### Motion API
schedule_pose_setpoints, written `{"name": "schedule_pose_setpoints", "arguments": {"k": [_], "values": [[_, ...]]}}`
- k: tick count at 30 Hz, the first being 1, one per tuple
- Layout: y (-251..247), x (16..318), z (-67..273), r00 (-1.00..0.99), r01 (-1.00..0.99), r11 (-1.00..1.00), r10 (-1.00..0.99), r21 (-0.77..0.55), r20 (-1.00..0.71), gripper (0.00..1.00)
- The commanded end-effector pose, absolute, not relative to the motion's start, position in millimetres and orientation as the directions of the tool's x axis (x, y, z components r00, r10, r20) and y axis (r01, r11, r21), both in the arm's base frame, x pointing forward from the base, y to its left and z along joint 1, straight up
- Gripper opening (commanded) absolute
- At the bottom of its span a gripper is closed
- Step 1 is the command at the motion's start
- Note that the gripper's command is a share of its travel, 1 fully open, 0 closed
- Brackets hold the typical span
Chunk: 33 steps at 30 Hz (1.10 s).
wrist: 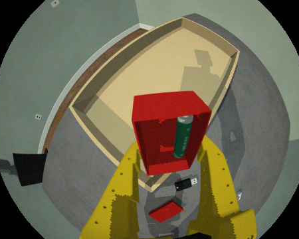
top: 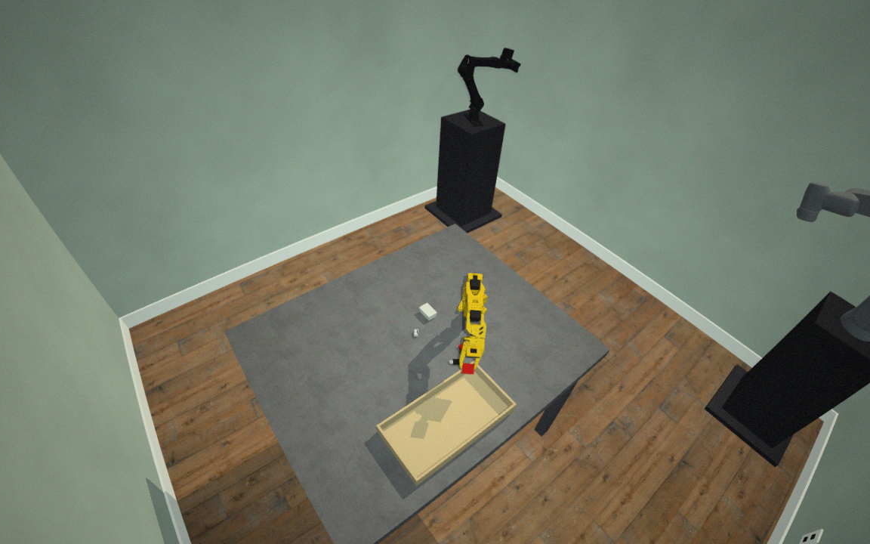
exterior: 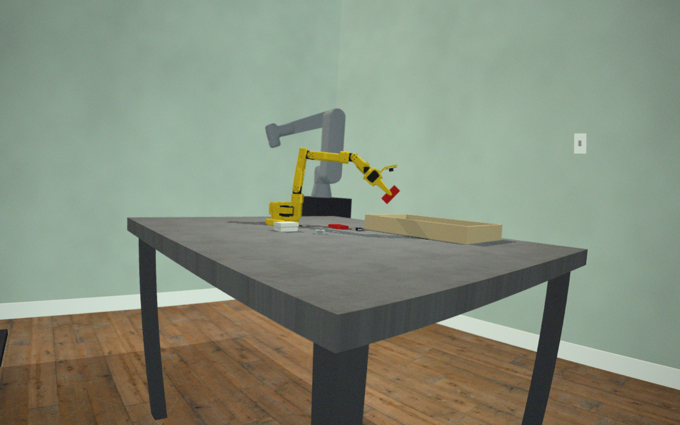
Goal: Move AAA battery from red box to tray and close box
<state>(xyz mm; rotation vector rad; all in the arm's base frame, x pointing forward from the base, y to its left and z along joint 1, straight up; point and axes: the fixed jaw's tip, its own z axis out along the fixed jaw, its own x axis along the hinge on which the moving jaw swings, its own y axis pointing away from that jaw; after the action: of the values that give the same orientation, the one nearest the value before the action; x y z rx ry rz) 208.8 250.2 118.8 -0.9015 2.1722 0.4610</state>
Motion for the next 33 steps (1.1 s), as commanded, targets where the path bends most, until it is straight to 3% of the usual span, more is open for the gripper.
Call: {"name": "schedule_pose_setpoints", "arguments": {"k": [1, 33], "values": [[259.5, 214.3, 140.0, -0.432, -0.727, 0.684, -0.39, 0.059, -0.813, 0.21], [277.5, 229.8, 190.2, -0.229, -0.742, 0.667, -0.154, 0.07, -0.961, 0.21]]}}
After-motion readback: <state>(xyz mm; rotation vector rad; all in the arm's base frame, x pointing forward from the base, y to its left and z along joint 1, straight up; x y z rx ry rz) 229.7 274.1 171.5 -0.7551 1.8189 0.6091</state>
